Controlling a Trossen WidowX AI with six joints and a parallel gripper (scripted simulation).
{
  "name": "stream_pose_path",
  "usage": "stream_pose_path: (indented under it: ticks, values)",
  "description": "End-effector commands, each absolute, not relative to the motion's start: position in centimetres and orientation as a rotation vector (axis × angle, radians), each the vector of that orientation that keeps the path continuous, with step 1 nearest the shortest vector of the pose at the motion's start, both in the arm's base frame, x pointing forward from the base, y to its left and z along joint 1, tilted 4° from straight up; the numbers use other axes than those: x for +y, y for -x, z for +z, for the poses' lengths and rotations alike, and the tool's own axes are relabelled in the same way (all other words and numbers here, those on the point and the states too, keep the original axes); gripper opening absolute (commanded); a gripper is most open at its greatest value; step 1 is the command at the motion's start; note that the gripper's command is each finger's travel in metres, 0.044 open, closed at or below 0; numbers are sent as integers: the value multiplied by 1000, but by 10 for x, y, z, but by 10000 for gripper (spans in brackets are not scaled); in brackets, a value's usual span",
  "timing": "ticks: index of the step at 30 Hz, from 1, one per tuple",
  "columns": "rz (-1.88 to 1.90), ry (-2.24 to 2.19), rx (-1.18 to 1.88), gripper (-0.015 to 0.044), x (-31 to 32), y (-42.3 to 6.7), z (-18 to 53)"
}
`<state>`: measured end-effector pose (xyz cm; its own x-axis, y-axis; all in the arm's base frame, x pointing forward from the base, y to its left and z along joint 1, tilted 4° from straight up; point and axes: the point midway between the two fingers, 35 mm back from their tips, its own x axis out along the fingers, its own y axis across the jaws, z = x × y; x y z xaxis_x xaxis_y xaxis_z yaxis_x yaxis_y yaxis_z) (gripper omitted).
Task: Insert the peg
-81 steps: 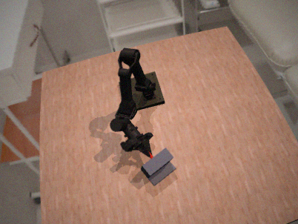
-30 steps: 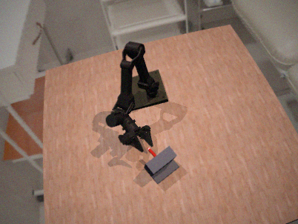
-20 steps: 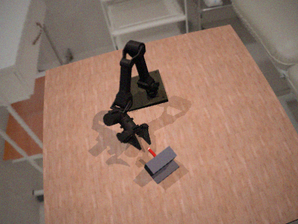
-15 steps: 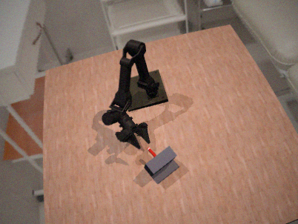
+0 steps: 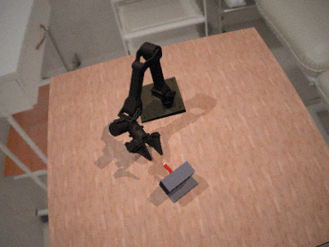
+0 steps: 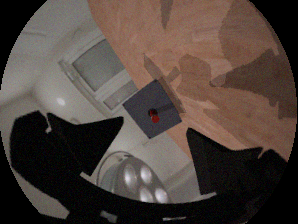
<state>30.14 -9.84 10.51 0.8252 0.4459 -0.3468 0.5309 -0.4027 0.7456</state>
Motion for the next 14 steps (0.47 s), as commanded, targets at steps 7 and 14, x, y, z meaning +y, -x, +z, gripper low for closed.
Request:
stream_pose_path:
  ticks: [7,14]
  values:
    - [-100,-2058,709,440,-105,-291,109]
    - [-100,-2059,708,440,-106,-288,114]
